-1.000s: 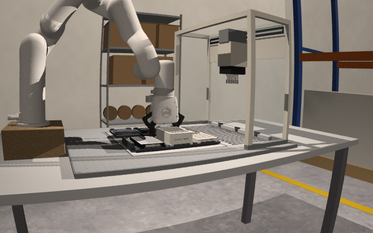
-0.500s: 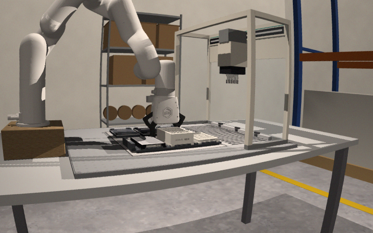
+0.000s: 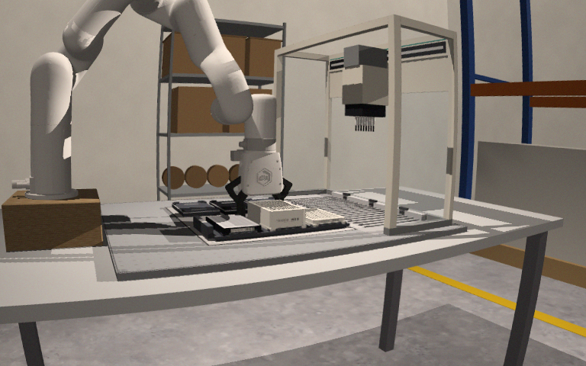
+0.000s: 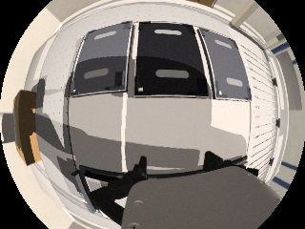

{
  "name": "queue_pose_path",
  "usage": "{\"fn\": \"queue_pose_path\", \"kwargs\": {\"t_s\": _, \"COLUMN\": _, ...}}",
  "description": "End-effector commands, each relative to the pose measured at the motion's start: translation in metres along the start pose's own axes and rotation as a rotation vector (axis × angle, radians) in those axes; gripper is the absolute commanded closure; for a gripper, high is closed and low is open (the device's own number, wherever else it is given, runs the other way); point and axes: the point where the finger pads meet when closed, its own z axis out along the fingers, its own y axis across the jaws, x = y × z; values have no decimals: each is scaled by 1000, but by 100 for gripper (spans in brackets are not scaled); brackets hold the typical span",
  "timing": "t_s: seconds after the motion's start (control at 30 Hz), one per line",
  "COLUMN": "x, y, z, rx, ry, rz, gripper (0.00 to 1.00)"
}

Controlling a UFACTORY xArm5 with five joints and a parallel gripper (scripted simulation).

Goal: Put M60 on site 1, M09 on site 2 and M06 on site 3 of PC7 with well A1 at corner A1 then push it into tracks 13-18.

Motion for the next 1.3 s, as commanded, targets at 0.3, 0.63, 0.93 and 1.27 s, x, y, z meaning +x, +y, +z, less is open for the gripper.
{"fn": "queue_pose_path", "kwargs": {"t_s": 0.3, "x": -7, "y": 2, "z": -1, "rx": -5, "ry": 10, "rz": 0, "gripper": 0}}
{"fn": "queue_pose_path", "kwargs": {"t_s": 0.63, "x": -11, "y": 2, "z": -1, "rx": -5, "ry": 10, "rz": 0, "gripper": 0}}
{"fn": "queue_pose_path", "kwargs": {"t_s": 0.93, "x": -15, "y": 2, "z": -1, "rx": -5, "ry": 10, "rz": 0, "gripper": 0}}
{"fn": "queue_pose_path", "kwargs": {"t_s": 1.27, "x": -16, "y": 2, "z": -1, "rx": -5, "ry": 10, "rz": 0, "gripper": 0}}
